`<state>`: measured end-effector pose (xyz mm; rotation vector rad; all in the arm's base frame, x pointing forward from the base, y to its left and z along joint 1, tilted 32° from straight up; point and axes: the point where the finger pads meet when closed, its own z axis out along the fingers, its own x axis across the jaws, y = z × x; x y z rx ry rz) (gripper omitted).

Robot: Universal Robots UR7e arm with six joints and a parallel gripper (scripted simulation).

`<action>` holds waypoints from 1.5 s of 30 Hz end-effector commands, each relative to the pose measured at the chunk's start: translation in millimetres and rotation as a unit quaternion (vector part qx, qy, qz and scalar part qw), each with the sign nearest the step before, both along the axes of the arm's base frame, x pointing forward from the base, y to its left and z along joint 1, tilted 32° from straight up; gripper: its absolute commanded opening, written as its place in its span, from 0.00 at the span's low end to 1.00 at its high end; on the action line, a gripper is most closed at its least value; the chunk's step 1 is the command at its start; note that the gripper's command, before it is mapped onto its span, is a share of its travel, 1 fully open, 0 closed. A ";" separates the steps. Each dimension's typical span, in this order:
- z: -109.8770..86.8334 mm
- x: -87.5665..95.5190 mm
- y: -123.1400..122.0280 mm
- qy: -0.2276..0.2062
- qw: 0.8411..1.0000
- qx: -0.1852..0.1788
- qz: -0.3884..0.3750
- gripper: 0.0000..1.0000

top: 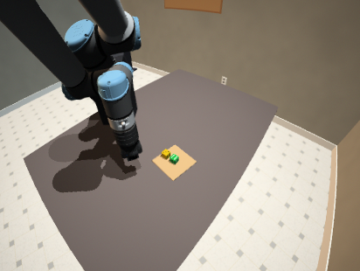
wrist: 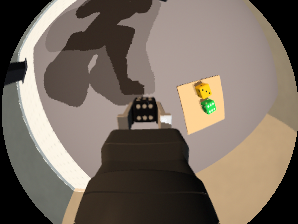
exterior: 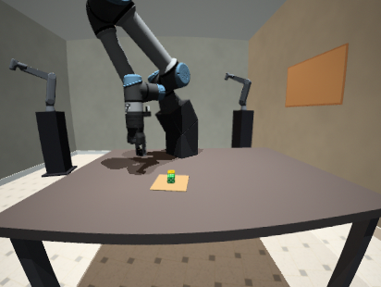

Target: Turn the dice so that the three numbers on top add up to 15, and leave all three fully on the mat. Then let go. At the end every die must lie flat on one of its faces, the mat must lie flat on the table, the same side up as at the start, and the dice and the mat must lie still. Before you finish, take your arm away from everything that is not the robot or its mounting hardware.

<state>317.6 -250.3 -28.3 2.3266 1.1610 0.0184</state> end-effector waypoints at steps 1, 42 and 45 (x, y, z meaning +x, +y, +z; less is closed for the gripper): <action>-3.7 25.6 10.0 0.019 0.999 -0.005 0.032 0.57; -6.9 157.2 116.2 0.108 0.971 -0.063 0.203 0.57; -7.0 157.3 116.1 0.108 0.971 -0.063 0.203 0.57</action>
